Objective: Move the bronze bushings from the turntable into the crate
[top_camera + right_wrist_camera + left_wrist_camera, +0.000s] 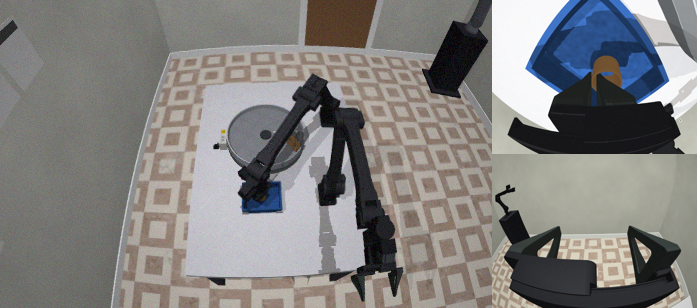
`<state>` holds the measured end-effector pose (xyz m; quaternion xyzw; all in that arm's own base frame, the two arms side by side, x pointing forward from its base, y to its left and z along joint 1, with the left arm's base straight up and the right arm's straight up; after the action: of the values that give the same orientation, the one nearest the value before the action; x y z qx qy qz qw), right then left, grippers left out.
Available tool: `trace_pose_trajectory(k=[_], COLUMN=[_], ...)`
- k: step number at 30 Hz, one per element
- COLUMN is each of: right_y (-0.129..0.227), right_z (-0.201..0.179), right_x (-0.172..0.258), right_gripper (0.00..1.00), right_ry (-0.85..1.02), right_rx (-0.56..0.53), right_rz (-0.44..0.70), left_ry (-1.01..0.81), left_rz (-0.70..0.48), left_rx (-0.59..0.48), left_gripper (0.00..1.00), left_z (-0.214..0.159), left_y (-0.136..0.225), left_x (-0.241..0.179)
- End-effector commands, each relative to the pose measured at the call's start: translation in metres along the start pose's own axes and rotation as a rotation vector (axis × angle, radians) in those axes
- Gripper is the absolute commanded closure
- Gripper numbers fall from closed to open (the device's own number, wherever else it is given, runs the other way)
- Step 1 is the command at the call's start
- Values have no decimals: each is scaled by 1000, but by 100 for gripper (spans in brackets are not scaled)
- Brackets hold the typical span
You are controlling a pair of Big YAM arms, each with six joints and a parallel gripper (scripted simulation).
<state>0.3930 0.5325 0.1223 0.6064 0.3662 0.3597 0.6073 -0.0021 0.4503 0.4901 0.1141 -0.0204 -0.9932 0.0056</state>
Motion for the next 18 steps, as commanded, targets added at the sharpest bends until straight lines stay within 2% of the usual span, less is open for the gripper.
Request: trace_pose_trajectory(k=[1,3,4,10,14,18], right_y=[-9,-9,5,-18,-20,-8], right_z=[-3,-3,-2,-3,-3,-2], right_x=[5,5,10,5,4,6], right_gripper=[100,100,100,100,100,100], right_ry=[5,5,5,5,5,5], right_rx=[-3,-3,-8,-3,-2,-5], right_rz=[11,11,43,9,6,28], left_ry=[16,16,16,16,16,16], left_rz=[-5,-5,-5,-5,-5,-5], left_rx=[-42,-42,-42,-42,-42,-42], left_gripper=[0,0,0,0,0,0], left_z=[10,10,10,10,10,10], left_y=[6,6,6,6,6,6], left_x=[0,0,0,0,0,0])
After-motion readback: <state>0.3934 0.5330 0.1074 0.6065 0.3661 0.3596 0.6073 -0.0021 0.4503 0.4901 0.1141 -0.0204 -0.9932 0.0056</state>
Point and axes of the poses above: on each arm, the point where the finger pads meet when closed, its own y axis back along the fingers, its own x axis across the jaws, z = x × y, the point moved 10 cm from there along y, back along the fingers, and after that the axes turned 14 degrees about y, right-handed, at the moved point
